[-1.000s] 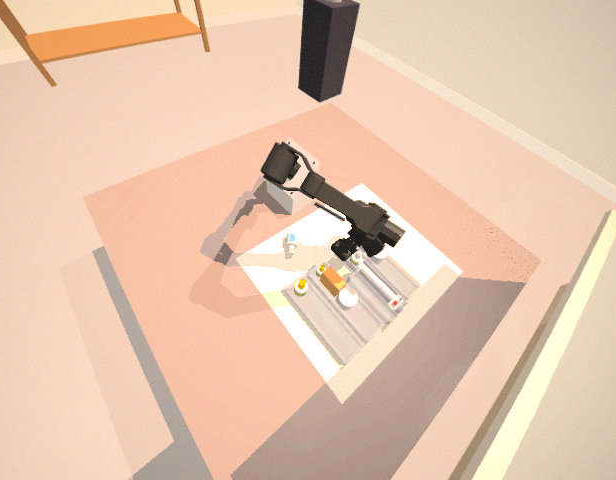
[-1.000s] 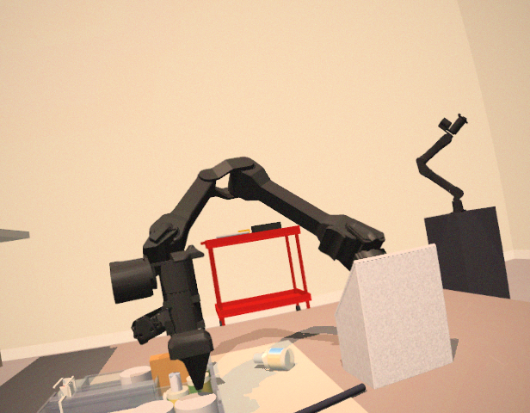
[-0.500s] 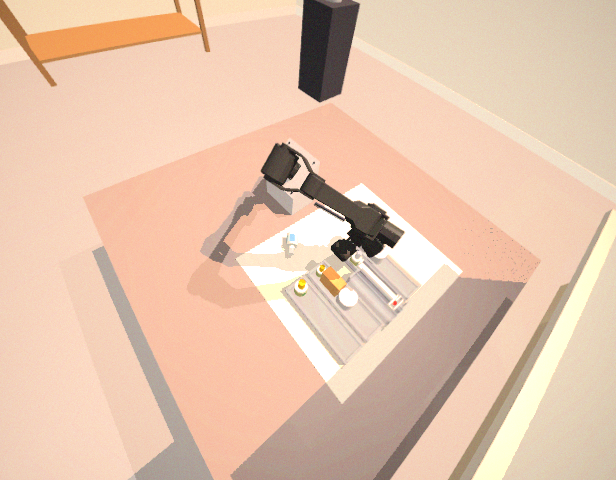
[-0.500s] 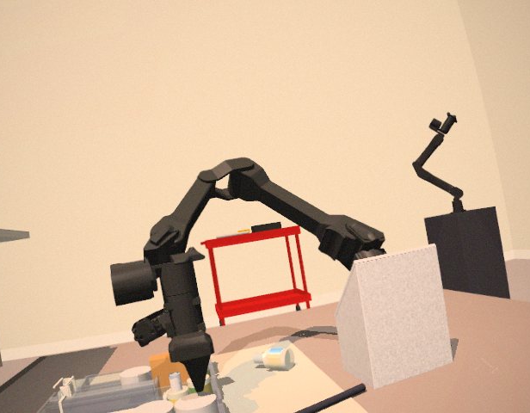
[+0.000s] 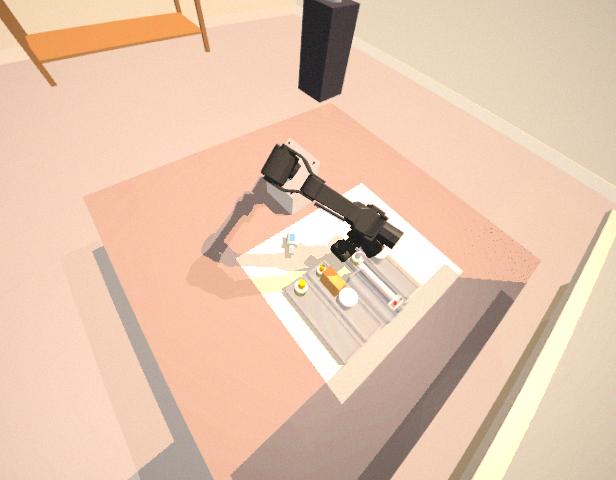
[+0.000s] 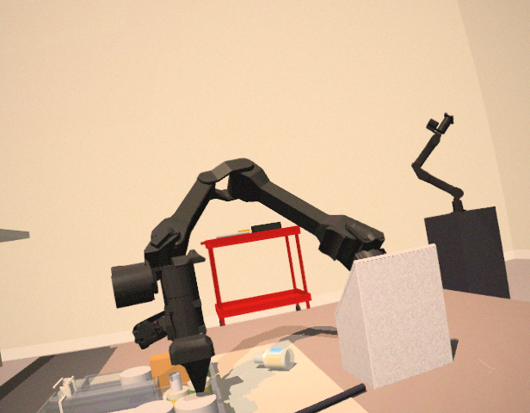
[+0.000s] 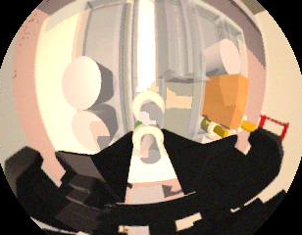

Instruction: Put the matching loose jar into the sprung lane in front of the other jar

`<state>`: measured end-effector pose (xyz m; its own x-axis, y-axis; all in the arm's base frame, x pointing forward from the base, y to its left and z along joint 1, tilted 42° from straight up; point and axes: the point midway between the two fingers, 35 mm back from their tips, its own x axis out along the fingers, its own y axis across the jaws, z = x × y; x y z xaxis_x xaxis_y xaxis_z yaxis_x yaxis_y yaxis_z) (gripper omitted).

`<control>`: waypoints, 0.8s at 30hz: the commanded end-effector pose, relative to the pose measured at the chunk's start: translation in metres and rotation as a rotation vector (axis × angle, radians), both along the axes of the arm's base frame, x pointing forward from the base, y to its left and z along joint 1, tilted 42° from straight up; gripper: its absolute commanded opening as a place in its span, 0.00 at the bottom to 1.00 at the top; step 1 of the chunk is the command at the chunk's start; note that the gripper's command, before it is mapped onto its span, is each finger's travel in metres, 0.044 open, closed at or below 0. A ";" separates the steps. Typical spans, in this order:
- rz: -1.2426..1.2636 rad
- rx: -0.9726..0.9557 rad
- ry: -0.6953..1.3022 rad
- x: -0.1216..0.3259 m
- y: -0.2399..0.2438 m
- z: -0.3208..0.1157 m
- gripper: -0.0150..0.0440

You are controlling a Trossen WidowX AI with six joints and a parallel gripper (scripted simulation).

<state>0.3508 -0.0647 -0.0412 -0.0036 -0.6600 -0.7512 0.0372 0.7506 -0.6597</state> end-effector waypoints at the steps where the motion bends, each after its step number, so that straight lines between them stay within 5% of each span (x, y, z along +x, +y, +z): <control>1: -0.006 -0.009 -0.030 0.006 -0.005 0.001 0.25; 24: -0.006 -0.009 -0.030 0.005 -0.009 -0.003 0.25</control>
